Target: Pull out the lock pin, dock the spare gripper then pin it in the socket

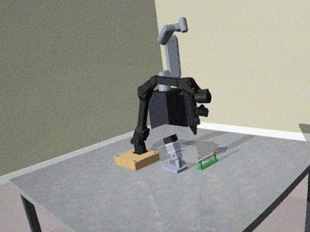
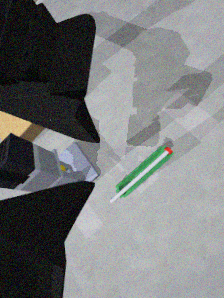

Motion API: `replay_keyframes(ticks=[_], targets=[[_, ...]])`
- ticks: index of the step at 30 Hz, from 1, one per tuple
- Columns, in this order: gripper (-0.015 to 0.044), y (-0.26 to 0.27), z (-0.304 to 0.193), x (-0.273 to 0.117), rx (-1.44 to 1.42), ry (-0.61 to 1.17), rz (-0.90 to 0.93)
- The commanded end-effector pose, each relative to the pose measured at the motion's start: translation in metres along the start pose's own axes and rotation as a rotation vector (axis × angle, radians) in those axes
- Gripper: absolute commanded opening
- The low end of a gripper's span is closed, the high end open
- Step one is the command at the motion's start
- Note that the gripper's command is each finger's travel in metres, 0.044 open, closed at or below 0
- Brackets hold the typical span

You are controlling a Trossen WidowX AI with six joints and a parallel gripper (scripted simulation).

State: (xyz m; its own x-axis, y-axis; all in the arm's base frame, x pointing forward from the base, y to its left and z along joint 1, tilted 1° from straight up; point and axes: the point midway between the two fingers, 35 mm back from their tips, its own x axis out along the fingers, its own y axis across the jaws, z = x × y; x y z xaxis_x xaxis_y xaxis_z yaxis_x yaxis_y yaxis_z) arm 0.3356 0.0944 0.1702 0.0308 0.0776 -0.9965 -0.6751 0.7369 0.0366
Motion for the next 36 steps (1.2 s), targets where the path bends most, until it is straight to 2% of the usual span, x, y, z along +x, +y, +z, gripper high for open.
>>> replay_keyframes(ticks=[1, 18, 31, 36], targets=[[0.0180, -0.012, 0.050, 0.033, -0.833, 0.313, -0.150], [0.0180, -0.012, 0.050, 0.036, -0.839, 0.315, -0.151], [0.0180, -0.016, 0.047, 0.101, -0.839, 0.315, -0.151], [0.0180, -0.016, 0.046, 0.108, -0.839, 0.315, -0.151]])
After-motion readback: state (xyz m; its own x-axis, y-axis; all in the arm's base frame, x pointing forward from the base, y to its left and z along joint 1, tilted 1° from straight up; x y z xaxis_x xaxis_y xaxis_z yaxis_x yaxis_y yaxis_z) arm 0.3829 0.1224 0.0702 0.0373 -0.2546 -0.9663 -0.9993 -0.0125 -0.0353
